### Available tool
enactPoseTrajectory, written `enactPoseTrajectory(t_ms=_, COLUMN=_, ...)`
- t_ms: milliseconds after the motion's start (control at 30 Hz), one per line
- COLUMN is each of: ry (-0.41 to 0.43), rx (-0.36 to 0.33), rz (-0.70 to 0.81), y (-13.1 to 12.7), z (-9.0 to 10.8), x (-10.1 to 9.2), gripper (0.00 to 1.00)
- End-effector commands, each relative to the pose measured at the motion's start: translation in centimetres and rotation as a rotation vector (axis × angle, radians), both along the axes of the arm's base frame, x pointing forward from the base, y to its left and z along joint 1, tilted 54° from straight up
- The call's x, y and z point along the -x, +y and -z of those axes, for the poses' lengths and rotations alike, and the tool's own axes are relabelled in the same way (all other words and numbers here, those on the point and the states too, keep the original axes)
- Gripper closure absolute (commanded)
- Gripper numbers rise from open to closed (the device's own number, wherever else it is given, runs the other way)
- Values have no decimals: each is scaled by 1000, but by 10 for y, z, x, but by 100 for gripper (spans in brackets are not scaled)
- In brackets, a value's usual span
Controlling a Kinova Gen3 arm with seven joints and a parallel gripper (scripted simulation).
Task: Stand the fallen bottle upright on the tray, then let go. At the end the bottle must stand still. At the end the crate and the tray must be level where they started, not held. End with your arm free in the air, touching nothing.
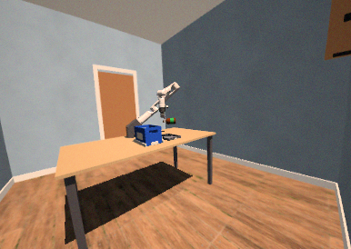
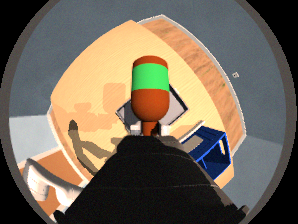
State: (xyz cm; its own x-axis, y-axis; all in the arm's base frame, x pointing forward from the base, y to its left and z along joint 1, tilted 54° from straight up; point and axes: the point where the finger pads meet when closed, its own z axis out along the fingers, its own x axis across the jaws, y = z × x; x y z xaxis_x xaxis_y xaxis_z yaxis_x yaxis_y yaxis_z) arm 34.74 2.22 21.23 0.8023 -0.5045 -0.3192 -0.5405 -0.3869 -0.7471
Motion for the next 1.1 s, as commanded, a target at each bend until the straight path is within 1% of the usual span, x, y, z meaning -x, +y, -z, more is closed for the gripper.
enactPoseTrajectory(t_ms=0, ry=-8, rx=3, rz=-4, y=-1, z=0, x=0, gripper=100)
enactPoseTrajectory(t_ms=167, ry=-49, rx=17, rz=-35, y=-1, z=0, x=0, gripper=100)
enactPoseTrajectory(t_ms=233, ry=-49, rx=17, rz=-35, y=-1, z=0, x=0, gripper=100)
enactPoseTrajectory(t_ms=500, ry=-145, rx=48, rz=-108, y=-1, z=0, x=0, gripper=100)
enactPoseTrajectory(t_ms=633, ry=-181, rx=60, rz=-135, y=-1, z=0, x=0, gripper=100)
enactPoseTrajectory(t_ms=733, ry=-194, rx=64, rz=-145, y=-1, z=0, x=0, gripper=100)
enactPoseTrajectory(t_ms=1067, ry=-198, rx=66, rz=-148, y=-1, z=0, x=0, gripper=100)
